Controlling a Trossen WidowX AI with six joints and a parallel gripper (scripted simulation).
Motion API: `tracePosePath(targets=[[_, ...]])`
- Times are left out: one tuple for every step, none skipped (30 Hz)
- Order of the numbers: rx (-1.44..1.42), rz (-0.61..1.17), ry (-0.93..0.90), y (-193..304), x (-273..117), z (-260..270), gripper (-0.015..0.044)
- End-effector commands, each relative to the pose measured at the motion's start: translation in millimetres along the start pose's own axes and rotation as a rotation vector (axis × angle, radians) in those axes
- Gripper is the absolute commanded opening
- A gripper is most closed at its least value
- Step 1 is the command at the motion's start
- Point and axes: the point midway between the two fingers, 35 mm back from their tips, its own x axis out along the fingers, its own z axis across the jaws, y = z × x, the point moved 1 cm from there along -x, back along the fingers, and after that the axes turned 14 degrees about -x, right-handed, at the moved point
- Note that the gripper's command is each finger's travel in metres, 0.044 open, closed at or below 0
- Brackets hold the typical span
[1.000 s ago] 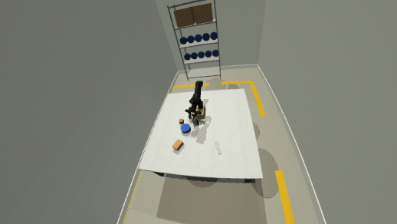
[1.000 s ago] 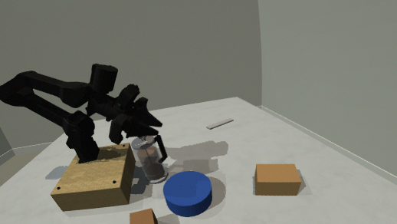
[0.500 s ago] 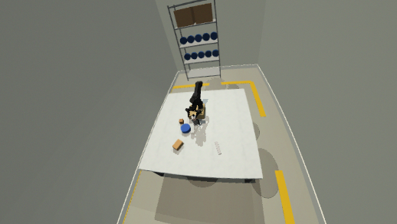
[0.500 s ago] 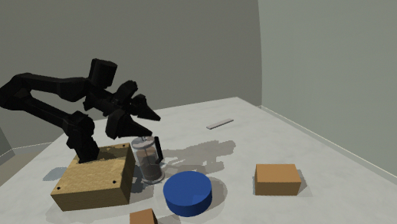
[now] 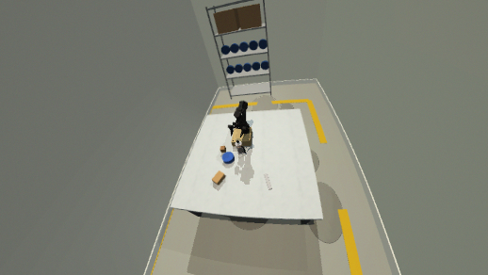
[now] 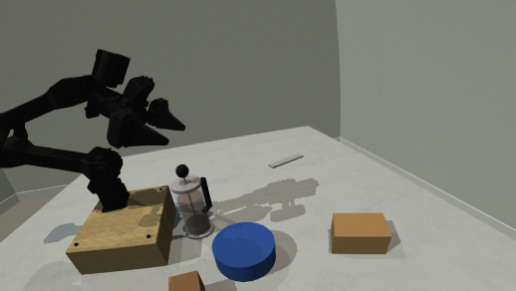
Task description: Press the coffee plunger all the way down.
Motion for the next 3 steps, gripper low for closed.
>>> tracePosePath(targets=[[0.006, -0.005, 0.006, -1.0, -1.8, -1.2, 0.0440], [0.006, -0.005, 0.006, -1.0, -1.8, -1.2, 0.0440], [0.006, -0.005, 0.006, -1.0, -1.8, -1.2, 0.0440]])
